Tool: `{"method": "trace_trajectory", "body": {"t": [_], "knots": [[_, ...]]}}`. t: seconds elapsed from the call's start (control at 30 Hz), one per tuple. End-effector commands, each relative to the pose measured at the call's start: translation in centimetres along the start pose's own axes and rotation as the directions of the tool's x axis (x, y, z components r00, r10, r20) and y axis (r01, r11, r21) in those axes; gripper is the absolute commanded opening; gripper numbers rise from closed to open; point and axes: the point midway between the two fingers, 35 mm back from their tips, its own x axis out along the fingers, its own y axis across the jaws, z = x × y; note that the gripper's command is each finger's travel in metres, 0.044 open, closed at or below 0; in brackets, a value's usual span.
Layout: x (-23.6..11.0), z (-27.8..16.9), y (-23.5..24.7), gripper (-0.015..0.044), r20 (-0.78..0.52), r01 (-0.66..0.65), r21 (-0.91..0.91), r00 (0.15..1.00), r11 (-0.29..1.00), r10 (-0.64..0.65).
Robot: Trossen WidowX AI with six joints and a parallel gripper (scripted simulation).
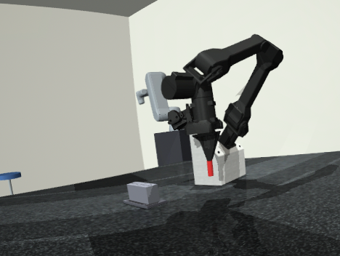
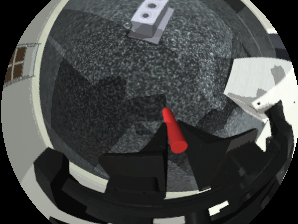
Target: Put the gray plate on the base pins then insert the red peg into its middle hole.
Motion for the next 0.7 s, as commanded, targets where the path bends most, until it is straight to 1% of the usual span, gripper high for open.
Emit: {"method": "trace_trajectory", "body": {"t": [0.0, 0.67], "knots": [[-0.2, 1.1, 0.4, 0.0, 0.007, -0.002, -0.005, 1.0, 1.0, 0.002], [-0.5, 6.8, 1.4, 0.0, 0.026, 0.004, -0.018, 1.0, 1.0, -0.004]]}}
